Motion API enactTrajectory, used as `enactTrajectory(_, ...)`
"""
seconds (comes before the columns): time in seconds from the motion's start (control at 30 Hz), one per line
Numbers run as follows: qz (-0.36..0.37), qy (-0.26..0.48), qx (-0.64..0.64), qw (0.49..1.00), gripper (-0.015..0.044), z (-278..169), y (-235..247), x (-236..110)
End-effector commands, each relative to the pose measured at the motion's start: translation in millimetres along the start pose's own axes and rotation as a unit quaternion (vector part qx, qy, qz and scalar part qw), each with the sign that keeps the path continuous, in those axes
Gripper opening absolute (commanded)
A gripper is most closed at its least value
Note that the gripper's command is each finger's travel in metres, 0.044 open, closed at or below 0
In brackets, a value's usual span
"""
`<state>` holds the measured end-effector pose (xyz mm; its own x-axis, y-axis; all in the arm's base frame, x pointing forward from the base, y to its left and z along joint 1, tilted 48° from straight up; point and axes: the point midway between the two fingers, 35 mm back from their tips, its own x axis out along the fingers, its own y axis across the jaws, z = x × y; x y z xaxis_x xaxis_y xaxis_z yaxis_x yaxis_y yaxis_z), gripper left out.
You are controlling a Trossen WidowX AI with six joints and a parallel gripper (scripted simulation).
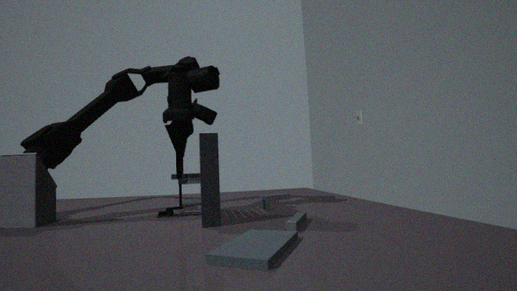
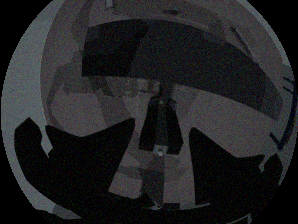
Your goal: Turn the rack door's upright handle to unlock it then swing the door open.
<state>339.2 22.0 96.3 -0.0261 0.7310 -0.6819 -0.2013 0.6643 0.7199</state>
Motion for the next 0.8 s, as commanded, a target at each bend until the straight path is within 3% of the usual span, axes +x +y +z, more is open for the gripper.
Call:
enactTrajectory(0.0, 0.003, 0.001, 0.004, 1.0, 0.028, -2, 1, 8)
enactTrajectory(0.3, 0.004, 0.001, 0.004, 1.0, 0.028, -3, 2, 20)
enactTrajectory(0.53, 0.004, 0.001, 0.004, 1.0, 0.0097, -3, 2, 20)
enactTrajectory(0.77, 0.004, 0.001, 0.004, 1.0, 0.005, -3, 2, 20)
